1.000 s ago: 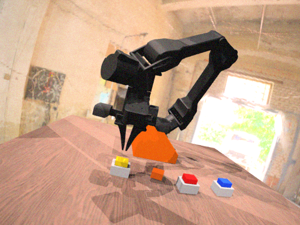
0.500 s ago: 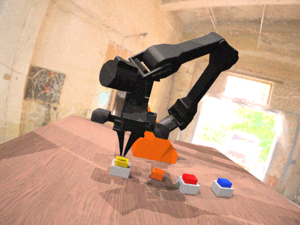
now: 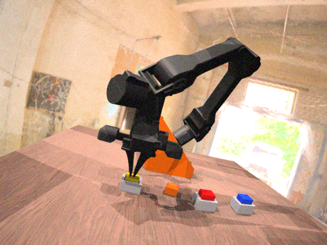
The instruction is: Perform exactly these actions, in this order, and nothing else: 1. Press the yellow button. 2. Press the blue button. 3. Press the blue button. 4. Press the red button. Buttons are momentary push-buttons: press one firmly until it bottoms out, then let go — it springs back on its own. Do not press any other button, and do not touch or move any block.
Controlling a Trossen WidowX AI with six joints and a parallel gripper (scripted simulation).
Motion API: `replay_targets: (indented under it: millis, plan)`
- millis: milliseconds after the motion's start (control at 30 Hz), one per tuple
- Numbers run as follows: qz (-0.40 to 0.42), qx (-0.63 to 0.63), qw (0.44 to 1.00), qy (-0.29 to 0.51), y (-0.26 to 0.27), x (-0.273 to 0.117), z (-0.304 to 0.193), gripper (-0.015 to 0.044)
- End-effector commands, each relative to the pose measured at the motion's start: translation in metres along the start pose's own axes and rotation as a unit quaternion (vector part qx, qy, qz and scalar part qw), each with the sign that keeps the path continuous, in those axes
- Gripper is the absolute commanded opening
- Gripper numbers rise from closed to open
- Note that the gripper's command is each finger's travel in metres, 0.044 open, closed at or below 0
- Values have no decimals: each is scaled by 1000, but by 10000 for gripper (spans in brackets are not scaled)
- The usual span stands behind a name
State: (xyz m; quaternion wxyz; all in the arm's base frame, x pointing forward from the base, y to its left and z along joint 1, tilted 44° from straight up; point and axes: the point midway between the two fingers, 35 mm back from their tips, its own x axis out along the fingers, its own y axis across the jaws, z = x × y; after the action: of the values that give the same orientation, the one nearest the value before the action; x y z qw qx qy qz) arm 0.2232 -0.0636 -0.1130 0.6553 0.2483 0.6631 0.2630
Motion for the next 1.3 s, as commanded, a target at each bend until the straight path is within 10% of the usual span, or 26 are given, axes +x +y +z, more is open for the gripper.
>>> replay_targets:
  millis: [0,433,1067,1267]
  plan:
    - [4,3,1000,2,1,3,-1,20]
    - [4,3,1000,2,1,3,-1,20]
    - [2,4,1000,2,0,-94,-1,20]
    - [-24,14,1000,3,77,-101,39,20]
